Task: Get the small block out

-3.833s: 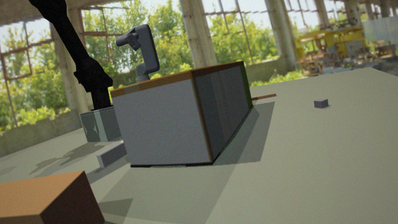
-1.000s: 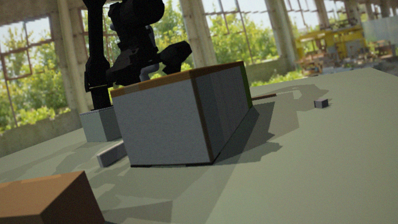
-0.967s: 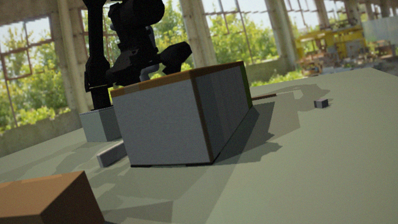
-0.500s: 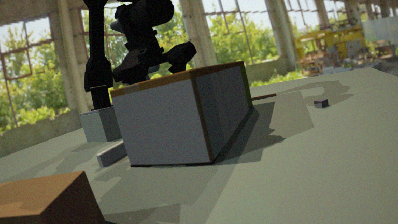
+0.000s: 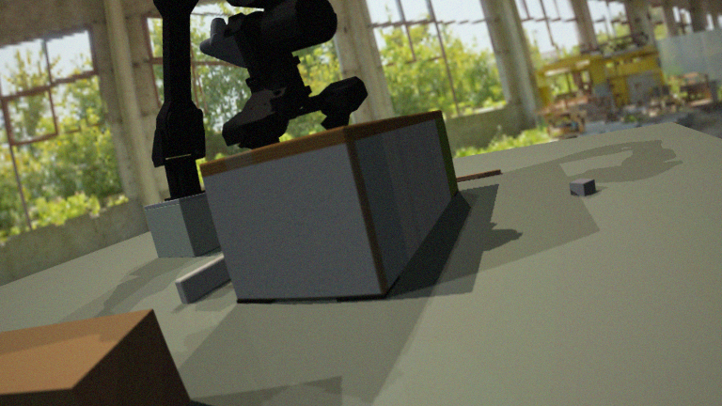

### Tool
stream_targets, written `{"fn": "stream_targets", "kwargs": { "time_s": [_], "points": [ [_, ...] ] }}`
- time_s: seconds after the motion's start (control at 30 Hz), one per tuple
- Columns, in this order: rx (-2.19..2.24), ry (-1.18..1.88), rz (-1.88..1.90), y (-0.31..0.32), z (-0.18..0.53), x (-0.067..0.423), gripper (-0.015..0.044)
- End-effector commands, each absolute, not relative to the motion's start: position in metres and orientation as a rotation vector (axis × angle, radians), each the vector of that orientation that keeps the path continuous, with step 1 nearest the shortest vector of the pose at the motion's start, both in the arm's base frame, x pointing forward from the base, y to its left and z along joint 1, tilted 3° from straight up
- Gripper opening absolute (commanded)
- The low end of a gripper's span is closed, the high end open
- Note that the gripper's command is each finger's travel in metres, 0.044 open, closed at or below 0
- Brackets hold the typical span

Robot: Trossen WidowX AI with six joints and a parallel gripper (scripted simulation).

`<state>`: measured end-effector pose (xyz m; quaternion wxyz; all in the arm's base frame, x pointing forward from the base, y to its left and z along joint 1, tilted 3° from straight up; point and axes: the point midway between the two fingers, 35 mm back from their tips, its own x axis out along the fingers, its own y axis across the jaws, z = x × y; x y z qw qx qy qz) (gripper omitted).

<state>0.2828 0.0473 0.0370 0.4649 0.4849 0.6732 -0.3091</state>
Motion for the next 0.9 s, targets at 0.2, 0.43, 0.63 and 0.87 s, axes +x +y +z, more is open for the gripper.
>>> {"fn": "stream_targets", "kwargs": {
  "time_s": [0.2,0.43,0.63,0.87],
  "points": [
    [1.2,1.651,-0.763,0.037,0.036,0.286,0.04],
    [1.201,1.652,-0.763,0.042,0.037,0.284,0.04],
    [1.201,1.652,-0.762,0.048,0.037,0.282,0.04],
    [1.201,1.652,-0.762,0.054,0.037,0.28,0.04]
  ]
}}
